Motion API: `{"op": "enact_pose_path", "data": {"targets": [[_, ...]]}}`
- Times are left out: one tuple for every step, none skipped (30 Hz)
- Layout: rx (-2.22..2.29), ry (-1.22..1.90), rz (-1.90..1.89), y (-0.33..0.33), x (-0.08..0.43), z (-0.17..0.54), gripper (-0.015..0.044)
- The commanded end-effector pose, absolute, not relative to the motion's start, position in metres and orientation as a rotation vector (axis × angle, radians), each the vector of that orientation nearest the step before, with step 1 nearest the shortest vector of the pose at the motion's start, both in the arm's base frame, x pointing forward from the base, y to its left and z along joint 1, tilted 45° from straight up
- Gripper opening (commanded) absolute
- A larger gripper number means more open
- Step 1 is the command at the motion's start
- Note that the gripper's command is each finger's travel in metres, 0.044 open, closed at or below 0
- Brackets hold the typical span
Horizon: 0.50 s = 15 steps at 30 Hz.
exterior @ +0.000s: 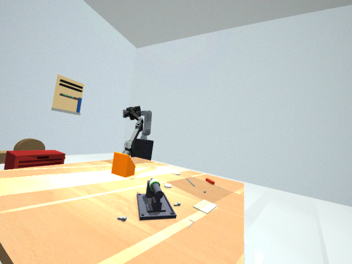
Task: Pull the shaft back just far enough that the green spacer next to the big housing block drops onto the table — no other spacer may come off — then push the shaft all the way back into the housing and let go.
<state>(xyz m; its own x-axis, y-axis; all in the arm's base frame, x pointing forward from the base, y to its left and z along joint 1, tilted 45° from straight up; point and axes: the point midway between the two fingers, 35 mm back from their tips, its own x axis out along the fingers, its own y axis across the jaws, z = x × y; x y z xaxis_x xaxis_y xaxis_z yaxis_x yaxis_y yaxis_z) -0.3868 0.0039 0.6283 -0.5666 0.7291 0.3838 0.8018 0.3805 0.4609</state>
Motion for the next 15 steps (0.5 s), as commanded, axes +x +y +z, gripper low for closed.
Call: {"op": "enact_pose_path", "data": {"targets": [[-1.391, -2.513, -0.946, 0.002, -0.387, 0.628, 0.0426], [-1.365, -2.518, -0.960, -0.004, -0.389, 0.628, 0.0440], [-1.322, -2.526, -0.984, -0.014, -0.391, 0.627, 0.0440], [-1.270, -2.535, -1.012, -0.027, -0.394, 0.625, 0.0440], [-1.233, -2.537, -1.057, -0.037, -0.396, 0.623, 0.0440], [-1.199, -2.537, -1.105, -0.046, -0.399, 0.620, 0.0440], [-1.167, -2.535, -1.154, -0.056, -0.402, 0.618, 0.0440], [-1.138, -2.530, -1.204, -0.064, -0.404, 0.615, 0.0440], [-1.109, -2.523, -1.253, -0.073, -0.406, 0.612, 0.0440], [-1.080, -2.514, -1.302, -0.082, -0.408, 0.609, 0.0440], [-1.044, -2.504, -1.359, -0.092, -0.410, 0.605, 0.0440], [-0.998, -2.487, -1.428, -0.105, -0.412, 0.601, 0.0440], [-0.945, -2.463, -1.507, -0.120, -0.414, 0.595, 0.0440], [-0.890, -2.434, -1.585, -0.135, -0.416, 0.589, 0.0440], [-0.835, -2.401, -1.661, -0.150, -0.416, 0.584, 0.0440]]}}
